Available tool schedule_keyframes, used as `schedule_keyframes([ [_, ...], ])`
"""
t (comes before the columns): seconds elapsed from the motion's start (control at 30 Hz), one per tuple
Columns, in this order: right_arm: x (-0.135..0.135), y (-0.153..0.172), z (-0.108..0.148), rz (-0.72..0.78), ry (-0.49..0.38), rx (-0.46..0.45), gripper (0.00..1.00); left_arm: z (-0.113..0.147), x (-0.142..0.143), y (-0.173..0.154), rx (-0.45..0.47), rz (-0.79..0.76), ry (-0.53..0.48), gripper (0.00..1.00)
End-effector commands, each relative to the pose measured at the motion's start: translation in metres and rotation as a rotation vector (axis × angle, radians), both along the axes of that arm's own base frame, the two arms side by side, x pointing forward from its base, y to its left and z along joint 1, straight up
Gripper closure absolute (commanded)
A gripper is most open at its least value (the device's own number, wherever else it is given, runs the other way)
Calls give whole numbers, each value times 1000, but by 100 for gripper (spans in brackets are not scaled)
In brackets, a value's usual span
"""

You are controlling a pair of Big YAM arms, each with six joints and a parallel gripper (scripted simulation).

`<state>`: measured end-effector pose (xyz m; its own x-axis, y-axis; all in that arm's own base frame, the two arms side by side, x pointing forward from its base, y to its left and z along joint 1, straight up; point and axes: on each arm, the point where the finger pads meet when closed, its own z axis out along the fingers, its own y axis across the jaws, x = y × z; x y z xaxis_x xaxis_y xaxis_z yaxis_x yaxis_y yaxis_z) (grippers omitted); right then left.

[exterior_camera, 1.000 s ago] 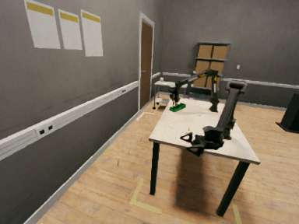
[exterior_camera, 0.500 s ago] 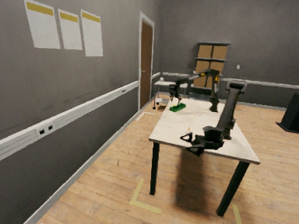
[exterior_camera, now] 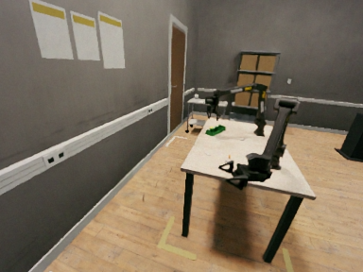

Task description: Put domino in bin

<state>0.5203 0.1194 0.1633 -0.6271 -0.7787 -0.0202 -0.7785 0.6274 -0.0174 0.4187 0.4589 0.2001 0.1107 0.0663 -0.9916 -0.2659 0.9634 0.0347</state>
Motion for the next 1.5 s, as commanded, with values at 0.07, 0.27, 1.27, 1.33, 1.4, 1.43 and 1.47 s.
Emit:
schedule_keyframes([
  [0.07, 9, 5, 31, 7, -29, 9, 0, 8, -6, 9, 15, 16, -9, 0],
  [0.27, 6, 4, 65, 7, -49, 14, 0, 8, -6, 9, 15, 16, -9, 0],
  [1.27, 2, 1, 70, 2, -11, 4, 0, 8, -6, 9, 15, 16, -9, 0],
  [1.33, 2, 1, 70, 2, -11, 4, 0, 8, -6, 9, 15, 16, -9, 0],
  [1.4, 2, 1, 70, 2, -11, 4, 0, 8, -6, 9, 15, 16, -9, 0],
  [1.43, 2, 1, 70, 2, -11, 4, 0, 8, -6, 9, 15, 16, -9, 0],
  [1.47, 2, 1, 70, 2, -11, 4, 0, 8, -6, 9, 15, 16, -9, 0],
])
